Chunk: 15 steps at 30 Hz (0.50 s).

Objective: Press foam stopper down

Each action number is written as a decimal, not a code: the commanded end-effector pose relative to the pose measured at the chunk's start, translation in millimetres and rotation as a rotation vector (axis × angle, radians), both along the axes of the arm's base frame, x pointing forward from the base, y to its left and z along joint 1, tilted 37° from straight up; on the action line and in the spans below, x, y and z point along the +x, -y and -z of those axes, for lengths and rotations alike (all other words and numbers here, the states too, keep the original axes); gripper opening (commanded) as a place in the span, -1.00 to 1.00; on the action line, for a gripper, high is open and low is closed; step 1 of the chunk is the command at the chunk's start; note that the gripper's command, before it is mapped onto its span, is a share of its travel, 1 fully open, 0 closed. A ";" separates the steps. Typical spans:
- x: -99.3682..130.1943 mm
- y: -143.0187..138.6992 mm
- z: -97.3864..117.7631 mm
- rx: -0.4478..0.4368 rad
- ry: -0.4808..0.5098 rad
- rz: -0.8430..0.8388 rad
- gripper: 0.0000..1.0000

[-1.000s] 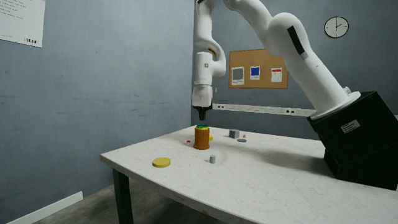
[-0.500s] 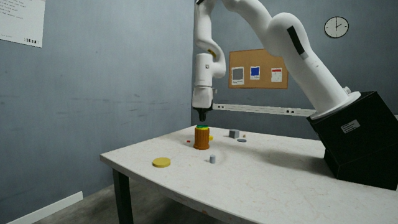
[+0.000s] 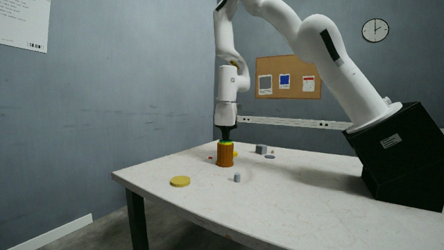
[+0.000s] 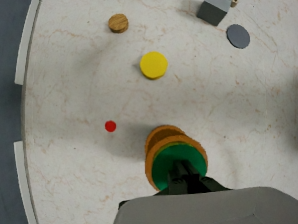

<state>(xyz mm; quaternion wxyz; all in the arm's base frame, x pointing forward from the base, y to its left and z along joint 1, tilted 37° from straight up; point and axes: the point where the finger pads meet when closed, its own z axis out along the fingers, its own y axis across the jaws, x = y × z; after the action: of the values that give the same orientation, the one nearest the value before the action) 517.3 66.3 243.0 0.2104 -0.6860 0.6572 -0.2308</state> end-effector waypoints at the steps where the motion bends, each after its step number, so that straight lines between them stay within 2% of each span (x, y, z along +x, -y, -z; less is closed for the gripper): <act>1: 0.3 0.0 -0.3 0.002 0.002 -0.001 -1.00; 15: 2.3 0.0 2.3 0.002 0.002 -0.001 -1.00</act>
<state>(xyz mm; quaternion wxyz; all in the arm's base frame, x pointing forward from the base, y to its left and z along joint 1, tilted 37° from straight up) 518.8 66.2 240.9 0.2114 -0.6859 0.6570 -0.2306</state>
